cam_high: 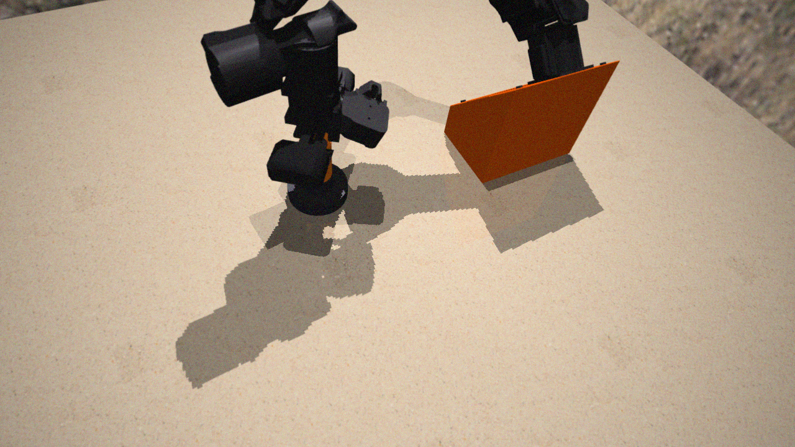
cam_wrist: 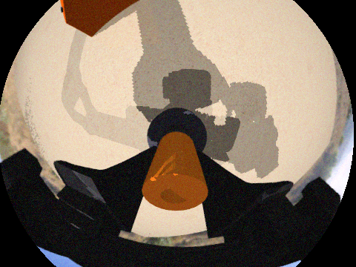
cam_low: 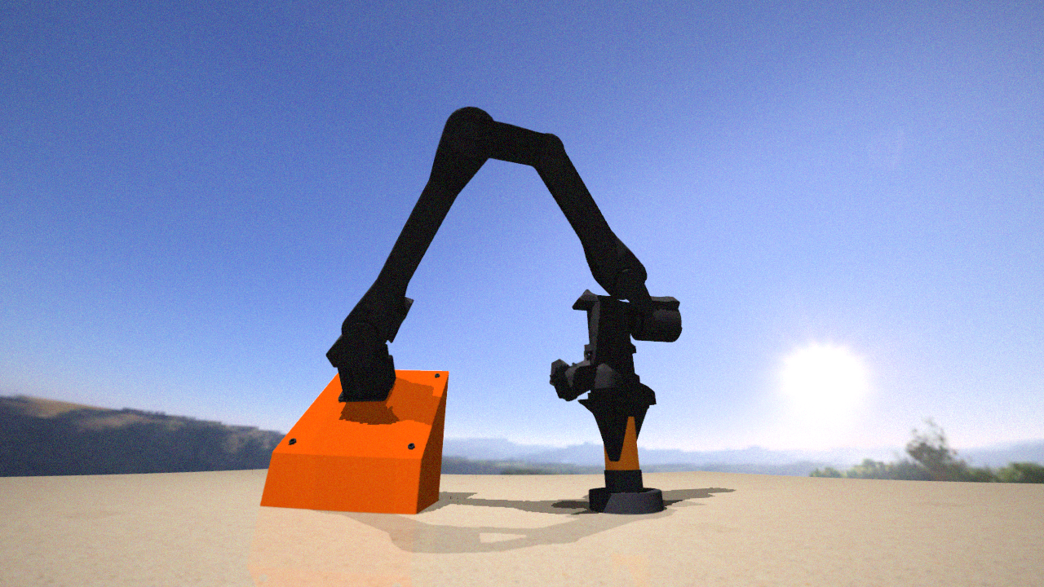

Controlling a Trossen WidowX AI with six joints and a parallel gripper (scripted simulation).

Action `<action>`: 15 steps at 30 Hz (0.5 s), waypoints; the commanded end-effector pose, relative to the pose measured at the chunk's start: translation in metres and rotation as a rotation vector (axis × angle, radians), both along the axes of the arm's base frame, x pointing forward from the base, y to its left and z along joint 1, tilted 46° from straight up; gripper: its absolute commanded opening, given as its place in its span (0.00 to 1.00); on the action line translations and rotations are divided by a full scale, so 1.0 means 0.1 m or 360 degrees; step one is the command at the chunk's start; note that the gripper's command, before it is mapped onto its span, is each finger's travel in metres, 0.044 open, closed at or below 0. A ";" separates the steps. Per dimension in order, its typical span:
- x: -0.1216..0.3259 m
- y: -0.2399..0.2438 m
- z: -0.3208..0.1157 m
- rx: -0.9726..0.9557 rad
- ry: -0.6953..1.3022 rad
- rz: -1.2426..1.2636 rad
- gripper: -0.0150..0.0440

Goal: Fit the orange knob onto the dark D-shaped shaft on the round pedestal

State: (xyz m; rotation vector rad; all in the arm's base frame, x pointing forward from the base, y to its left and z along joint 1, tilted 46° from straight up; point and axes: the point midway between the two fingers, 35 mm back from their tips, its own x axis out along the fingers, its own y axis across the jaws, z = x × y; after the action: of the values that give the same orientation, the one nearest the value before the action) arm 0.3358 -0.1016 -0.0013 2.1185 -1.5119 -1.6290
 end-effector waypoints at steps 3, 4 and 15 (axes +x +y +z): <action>0.00 0.00 0.00 0.0000 -0.0002 0.0001 0.48; 0.00 0.00 0.00 0.0000 -0.0002 0.0001 0.52; 0.00 0.00 0.00 0.0000 -0.0002 0.0001 1.00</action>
State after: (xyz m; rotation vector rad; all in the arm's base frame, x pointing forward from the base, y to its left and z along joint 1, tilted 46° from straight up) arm 0.3359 -0.1014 -0.0012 2.1185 -1.5112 -1.6283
